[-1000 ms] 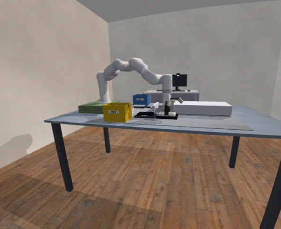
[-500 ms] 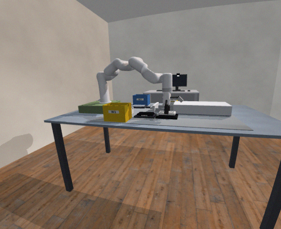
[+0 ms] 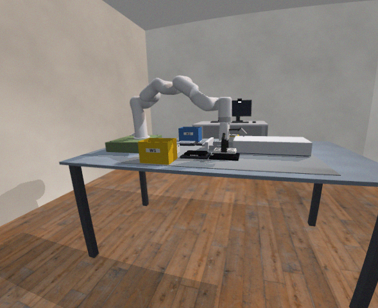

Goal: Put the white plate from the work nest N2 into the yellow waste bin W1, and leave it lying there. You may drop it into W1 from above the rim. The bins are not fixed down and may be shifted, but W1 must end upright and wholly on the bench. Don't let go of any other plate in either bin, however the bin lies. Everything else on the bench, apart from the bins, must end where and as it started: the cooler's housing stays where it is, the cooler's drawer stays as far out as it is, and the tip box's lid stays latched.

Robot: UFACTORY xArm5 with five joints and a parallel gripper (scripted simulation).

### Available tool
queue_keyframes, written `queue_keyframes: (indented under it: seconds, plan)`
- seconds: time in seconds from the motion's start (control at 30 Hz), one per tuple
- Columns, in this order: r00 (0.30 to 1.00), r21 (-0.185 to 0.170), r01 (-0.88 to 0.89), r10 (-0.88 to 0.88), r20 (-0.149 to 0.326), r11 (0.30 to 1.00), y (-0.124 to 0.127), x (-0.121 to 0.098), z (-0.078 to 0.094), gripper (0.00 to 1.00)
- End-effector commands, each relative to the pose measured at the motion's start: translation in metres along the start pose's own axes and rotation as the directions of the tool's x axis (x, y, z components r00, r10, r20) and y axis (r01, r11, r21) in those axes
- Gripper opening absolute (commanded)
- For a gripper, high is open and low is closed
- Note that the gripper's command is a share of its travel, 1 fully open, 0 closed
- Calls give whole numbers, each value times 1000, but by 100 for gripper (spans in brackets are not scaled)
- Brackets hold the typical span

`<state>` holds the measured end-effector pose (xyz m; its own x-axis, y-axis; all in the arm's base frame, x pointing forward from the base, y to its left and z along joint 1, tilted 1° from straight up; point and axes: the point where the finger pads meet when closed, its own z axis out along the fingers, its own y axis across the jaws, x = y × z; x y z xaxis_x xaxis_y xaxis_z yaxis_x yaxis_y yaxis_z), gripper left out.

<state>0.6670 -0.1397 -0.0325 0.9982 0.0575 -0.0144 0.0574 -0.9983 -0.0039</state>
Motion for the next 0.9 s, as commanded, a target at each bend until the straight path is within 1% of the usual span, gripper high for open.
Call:
queue_keyframes:
  seconds: [0.0, 0.1, 0.6, 0.67, 0.87]
  plan:
    - [1000, -1, 0, 0, -4, 1000, 0, 1, -2, 0]
    - [1000, -1, 0, 0, -4, 1000, 0, 1, -4, 0]
    - [1000, -1, 0, 0, -4, 1000, 0, 1, -29, 0]
    - [1000, -1, 0, 0, -4, 1000, 0, 1, -29, 0]
    - [1000, -1, 0, 0, -4, 1000, 0, 2, -39, 0]
